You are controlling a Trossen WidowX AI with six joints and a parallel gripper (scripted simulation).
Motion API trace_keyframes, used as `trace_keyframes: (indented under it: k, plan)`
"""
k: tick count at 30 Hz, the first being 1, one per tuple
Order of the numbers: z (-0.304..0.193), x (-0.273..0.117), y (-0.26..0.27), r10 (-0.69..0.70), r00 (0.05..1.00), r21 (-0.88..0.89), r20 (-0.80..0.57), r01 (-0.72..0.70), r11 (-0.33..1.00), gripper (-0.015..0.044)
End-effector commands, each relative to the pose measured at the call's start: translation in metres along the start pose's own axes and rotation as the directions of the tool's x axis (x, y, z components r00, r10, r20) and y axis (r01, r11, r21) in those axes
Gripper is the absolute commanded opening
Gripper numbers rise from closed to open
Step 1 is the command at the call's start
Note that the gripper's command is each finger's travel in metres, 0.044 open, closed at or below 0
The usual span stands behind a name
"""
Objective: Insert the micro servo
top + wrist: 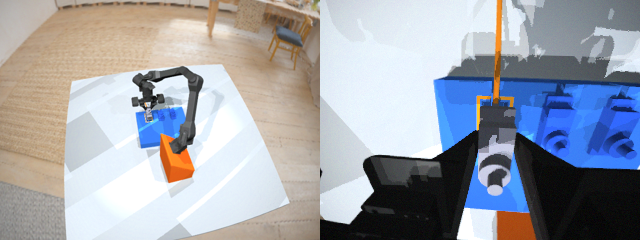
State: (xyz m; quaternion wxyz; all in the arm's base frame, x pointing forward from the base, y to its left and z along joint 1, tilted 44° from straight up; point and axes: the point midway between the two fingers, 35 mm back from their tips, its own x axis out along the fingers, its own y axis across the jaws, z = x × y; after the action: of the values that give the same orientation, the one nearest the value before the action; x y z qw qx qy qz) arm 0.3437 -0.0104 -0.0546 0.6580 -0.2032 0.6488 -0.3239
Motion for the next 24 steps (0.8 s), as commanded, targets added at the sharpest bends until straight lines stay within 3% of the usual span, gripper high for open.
trace_keyframes:
  k: [1,24]
  plan:
    - [0.000,0.001,0.000,-0.002,1.000,-0.004,0.003,0.002,1.000,0.0000]
    - [0.000,0.017,0.000,-0.002,1.000,-0.004,0.003,0.002,1.000,0.0000]
